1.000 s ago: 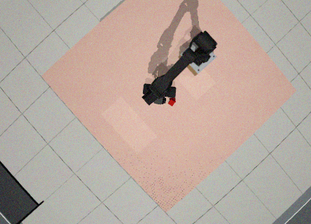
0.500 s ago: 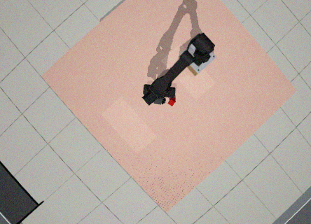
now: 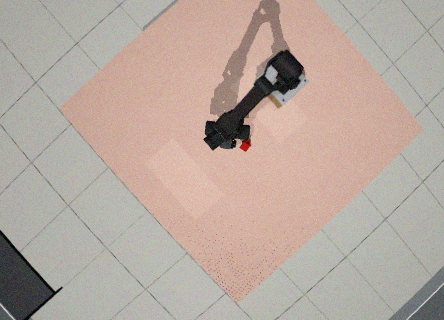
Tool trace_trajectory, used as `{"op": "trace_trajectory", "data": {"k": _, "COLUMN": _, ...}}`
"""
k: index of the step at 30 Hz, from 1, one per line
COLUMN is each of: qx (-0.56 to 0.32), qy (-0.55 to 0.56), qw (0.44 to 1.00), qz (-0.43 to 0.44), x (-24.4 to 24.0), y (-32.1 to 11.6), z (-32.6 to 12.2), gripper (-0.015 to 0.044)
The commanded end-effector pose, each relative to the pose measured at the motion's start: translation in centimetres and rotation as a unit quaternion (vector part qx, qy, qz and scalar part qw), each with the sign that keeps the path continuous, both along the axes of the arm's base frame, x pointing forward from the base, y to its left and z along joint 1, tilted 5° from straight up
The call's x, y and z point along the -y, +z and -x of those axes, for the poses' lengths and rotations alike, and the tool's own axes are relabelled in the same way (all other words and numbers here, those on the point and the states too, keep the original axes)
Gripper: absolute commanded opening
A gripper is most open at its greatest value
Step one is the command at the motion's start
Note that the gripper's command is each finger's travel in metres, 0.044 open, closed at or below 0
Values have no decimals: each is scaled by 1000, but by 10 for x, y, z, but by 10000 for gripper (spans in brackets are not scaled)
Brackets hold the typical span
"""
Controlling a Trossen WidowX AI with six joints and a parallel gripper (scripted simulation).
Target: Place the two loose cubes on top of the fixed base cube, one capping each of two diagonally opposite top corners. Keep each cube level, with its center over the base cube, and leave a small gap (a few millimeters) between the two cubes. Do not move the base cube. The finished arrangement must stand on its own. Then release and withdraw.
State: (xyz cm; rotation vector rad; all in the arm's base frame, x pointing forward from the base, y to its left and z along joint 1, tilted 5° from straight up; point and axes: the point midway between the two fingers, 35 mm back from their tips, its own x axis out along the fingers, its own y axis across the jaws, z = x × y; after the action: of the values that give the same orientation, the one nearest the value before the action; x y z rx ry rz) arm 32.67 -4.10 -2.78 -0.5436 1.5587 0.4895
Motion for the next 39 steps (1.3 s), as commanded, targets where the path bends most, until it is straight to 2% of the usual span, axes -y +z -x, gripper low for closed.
{"op": "trace_trajectory", "data": {"k": 1, "qx": -4, "qy": 3, "qw": 1000, "qz": 1, "x": 0, "y": -3, "z": 1, "gripper": 107}}
{"op": "trace_trajectory", "data": {"k": 7, "qx": -4, "qy": 3, "qw": 1000, "qz": 1, "x": 0, "y": 1, "z": 0, "gripper": 105}}
{"op": "trace_trajectory", "data": {"k": 39, "qx": -3, "qy": 3, "qw": 1000, "qz": 1, "x": -4, "y": 102, "z": -4, "gripper": 105}}
